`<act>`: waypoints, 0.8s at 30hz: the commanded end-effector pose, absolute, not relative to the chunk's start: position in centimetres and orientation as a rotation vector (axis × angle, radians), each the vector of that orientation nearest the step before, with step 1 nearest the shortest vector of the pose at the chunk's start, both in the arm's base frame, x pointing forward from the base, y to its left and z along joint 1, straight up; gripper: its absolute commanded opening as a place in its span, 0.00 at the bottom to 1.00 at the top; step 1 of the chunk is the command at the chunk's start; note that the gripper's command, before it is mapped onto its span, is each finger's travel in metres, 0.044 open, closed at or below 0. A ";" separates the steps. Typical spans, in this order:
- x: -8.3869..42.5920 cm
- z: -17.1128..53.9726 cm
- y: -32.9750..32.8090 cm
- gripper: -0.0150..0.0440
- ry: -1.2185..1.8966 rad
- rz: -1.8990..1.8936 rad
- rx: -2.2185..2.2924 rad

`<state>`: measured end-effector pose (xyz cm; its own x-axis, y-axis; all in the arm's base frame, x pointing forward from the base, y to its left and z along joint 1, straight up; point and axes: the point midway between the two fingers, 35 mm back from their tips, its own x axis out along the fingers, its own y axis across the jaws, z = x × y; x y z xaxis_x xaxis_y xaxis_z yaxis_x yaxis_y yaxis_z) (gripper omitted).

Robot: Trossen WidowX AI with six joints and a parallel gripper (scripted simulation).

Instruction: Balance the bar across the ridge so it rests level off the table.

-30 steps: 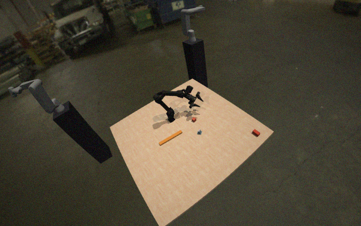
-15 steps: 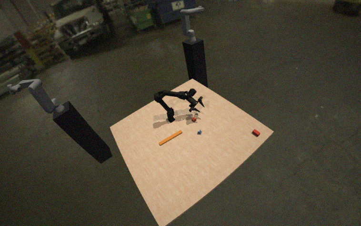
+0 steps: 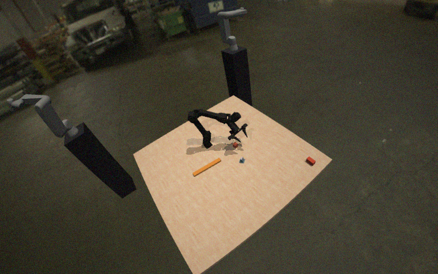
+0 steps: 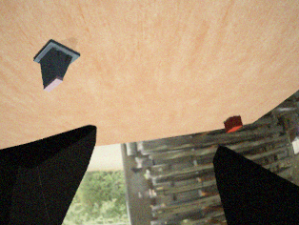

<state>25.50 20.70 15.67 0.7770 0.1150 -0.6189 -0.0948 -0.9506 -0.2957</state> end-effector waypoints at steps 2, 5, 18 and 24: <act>26.7 15.3 19.1 0.79 0.072 0.987 -2.629; 27.4 15.1 18.0 0.79 0.125 1.006 -2.614; 29.6 14.2 13.0 0.79 0.350 1.084 -2.521; 30.3 13.8 10.6 0.79 0.449 1.117 -2.465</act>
<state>30.00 11.75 14.03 0.6534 -0.1052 -0.7497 -0.4026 -0.8869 -0.2264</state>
